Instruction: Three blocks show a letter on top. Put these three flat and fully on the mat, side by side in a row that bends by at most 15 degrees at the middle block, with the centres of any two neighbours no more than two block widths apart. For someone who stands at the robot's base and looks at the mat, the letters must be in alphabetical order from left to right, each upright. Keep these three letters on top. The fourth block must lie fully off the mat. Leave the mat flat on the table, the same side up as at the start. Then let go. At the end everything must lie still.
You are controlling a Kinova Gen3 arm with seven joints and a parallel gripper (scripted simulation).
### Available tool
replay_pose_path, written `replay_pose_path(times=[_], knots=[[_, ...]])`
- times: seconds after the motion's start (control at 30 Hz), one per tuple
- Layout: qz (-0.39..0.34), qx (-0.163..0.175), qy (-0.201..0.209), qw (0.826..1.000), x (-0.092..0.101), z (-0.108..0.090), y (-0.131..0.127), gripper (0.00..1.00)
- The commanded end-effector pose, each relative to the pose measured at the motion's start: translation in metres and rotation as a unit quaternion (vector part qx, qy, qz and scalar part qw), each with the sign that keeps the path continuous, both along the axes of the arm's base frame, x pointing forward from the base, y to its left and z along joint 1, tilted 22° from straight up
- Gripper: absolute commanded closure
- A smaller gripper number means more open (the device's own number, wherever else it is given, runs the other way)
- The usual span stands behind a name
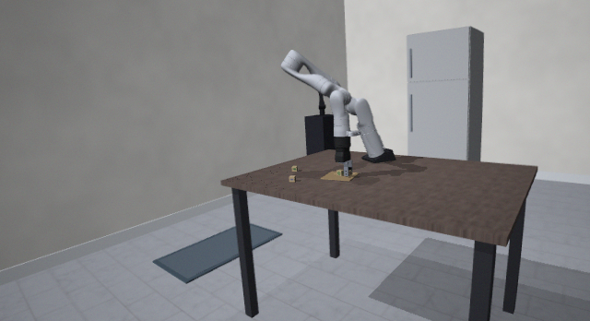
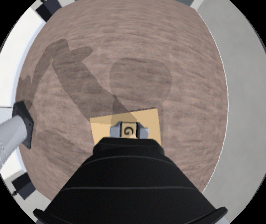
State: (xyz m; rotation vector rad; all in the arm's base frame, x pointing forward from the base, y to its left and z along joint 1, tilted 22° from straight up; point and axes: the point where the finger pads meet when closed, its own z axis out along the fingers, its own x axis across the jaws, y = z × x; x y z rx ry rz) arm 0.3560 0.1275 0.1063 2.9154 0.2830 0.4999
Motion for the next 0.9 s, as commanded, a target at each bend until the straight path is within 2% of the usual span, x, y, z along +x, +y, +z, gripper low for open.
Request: replay_pose_path(times=[0.0,0.87], knots=[[0.004,0.001,-0.001,1.0,0.0017,0.0003,0.0013,0.51],[0.004,0.001,0.0,1.0,0.0022,-0.0018,0.0008,0.51]])
